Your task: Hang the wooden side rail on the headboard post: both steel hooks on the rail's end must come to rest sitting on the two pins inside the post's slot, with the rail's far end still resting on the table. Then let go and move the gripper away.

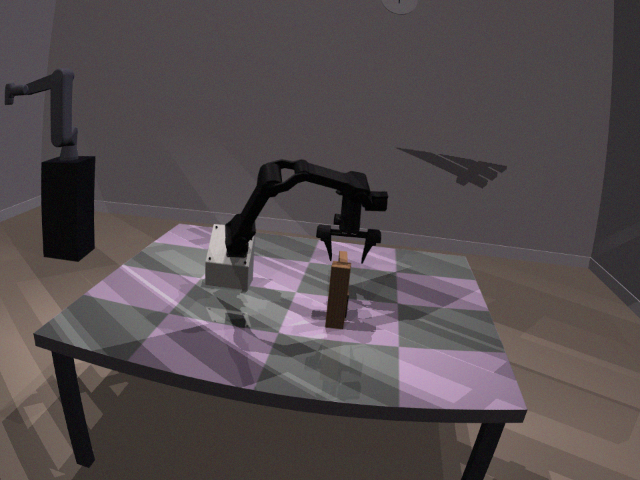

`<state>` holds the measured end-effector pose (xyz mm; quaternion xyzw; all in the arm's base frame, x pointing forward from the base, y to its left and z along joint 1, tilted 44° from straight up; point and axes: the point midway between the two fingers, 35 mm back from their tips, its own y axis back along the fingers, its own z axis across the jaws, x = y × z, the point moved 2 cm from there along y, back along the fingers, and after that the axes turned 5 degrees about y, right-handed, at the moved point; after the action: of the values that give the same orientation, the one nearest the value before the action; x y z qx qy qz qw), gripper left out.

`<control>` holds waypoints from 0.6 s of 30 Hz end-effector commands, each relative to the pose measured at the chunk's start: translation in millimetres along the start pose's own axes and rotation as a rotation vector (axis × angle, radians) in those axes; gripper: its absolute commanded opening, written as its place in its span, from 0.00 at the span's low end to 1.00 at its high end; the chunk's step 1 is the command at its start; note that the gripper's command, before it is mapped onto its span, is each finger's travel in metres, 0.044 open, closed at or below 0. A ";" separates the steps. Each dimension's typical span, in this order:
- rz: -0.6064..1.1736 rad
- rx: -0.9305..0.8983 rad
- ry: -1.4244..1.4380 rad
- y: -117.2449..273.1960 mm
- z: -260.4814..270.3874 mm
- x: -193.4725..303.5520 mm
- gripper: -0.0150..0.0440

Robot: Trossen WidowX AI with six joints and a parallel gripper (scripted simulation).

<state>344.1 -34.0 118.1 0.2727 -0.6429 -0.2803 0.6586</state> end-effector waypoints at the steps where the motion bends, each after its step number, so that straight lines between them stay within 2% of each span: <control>1: -0.011 -0.011 0.025 -2.0 -0.4 -1.5 1.00; 6: -0.009 -0.010 0.024 -35.0 -0.1 -1.6 1.00; 18: -0.008 -0.010 0.024 -52.2 0.2 -1.6 1.00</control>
<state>344.3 -64.6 83.5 0.2786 -0.6341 -0.2841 0.6630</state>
